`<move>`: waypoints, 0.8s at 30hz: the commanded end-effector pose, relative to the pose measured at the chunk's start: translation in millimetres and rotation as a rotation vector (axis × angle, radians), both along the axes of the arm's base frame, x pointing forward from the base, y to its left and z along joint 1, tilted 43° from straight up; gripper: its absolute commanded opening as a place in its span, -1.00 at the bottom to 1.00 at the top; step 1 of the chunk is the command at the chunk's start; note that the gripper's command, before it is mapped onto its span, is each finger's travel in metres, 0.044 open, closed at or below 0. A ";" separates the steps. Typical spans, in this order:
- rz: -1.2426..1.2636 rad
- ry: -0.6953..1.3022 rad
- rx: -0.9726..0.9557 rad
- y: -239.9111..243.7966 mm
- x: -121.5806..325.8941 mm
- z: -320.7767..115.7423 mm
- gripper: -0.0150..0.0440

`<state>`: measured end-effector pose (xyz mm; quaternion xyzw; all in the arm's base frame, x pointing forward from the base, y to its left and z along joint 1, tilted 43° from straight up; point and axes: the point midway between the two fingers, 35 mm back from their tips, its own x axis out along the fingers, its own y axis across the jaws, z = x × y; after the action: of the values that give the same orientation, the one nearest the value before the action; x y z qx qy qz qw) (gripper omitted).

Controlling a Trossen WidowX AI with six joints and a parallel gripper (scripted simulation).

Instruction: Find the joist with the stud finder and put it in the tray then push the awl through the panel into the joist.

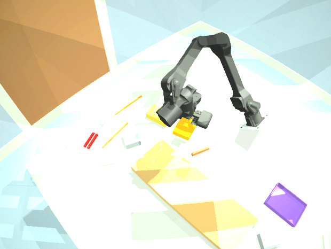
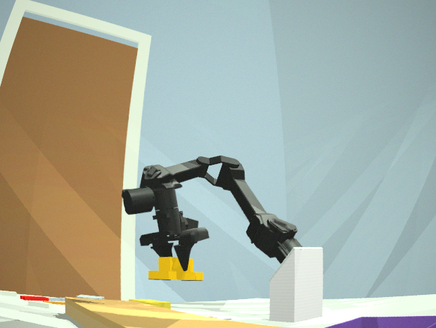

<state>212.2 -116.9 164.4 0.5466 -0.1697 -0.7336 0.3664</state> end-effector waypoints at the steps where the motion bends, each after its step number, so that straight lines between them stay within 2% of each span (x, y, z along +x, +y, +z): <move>1: 0.090 0.058 0.024 2.8 7.4 0.7 -0.49; 24: 0.663 0.472 0.092 10.0 47.8 -0.8 -0.49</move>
<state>252.2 -109.5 162.4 0.4249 0.1001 -0.7041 0.5600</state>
